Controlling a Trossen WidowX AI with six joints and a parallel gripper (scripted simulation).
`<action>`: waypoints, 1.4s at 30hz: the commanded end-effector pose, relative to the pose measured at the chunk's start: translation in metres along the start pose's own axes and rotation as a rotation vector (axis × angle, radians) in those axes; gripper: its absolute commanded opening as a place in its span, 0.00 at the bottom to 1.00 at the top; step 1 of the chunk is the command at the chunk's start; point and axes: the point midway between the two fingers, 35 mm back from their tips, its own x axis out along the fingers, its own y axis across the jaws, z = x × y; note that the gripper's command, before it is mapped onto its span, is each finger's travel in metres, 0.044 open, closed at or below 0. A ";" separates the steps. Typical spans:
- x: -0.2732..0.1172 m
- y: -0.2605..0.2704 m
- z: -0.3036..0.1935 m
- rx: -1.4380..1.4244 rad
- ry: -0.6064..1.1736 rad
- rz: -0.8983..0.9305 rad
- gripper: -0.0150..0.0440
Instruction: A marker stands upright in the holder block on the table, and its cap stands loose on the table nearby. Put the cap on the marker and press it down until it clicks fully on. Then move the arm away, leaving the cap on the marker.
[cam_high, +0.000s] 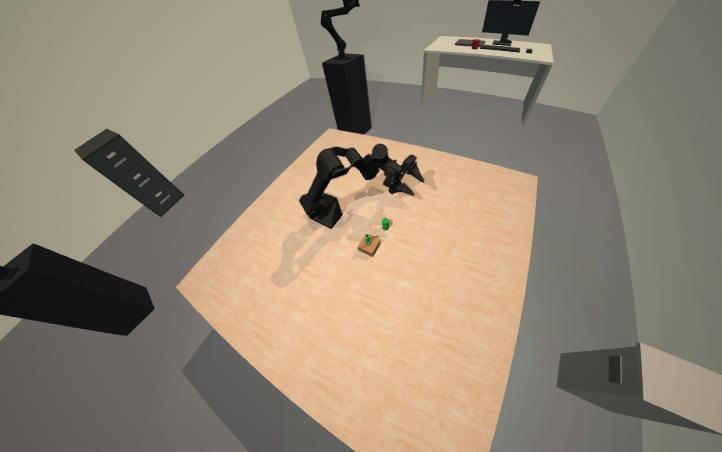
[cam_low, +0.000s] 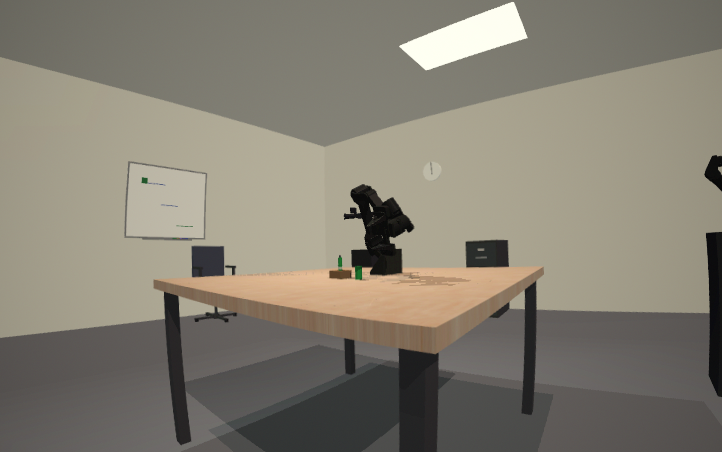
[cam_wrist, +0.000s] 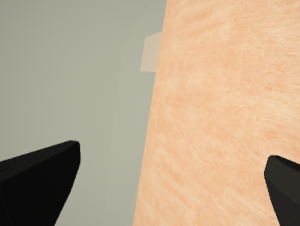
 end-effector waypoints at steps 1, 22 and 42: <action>0.001 0.000 -0.001 -0.005 0.004 -0.002 0.89; 0.037 -0.010 -0.003 -0.325 0.414 -0.466 0.66; 0.004 -0.037 0.078 -0.509 0.543 -0.879 0.66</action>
